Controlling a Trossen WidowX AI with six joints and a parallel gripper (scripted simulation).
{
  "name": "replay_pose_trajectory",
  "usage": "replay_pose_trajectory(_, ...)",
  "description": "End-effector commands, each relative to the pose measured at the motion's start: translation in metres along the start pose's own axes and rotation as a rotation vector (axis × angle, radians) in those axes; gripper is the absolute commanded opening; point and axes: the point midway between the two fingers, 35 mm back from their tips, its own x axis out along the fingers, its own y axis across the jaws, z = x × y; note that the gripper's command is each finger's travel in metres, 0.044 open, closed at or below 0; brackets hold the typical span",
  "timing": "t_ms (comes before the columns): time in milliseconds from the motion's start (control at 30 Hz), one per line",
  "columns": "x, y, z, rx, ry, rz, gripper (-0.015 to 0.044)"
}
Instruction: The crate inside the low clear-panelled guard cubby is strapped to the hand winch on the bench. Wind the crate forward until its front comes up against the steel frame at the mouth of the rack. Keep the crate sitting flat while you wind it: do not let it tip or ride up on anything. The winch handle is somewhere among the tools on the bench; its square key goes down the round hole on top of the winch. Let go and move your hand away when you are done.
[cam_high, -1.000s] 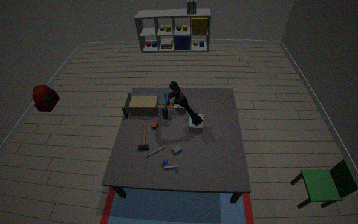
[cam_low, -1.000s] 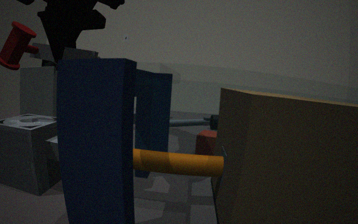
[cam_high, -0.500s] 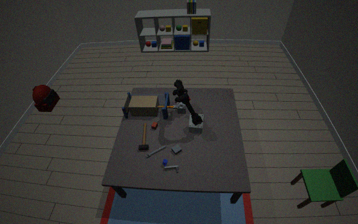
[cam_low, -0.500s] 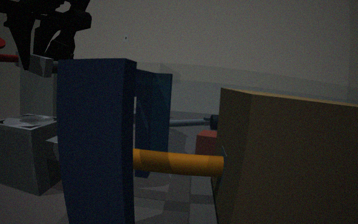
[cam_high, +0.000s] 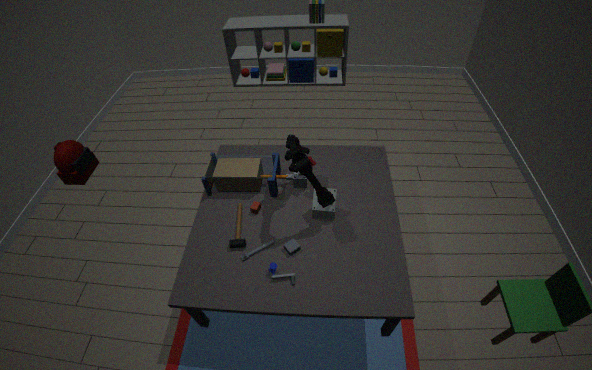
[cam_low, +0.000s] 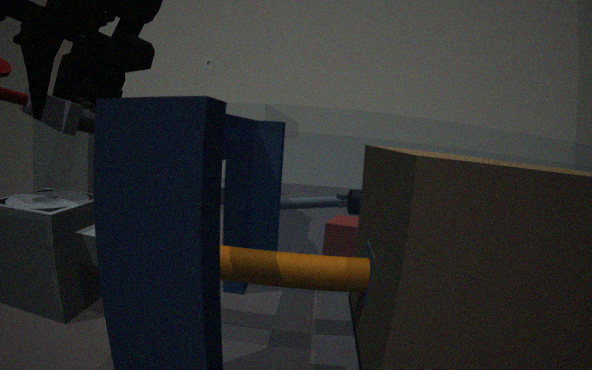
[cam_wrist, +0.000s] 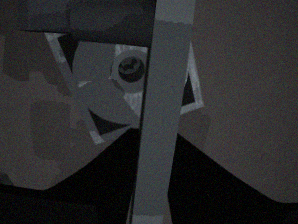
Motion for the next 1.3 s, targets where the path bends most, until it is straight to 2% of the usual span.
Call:
replay_pose_trajectory(0, -0.0052, -0.0011, 0.0009, 0.003, -0.01, -0.098, 0.0)
replay_pose_trajectory(1267, -0.0037, 0.0004, 0.0015, 0.008, 0.005, -0.719, 0.0)
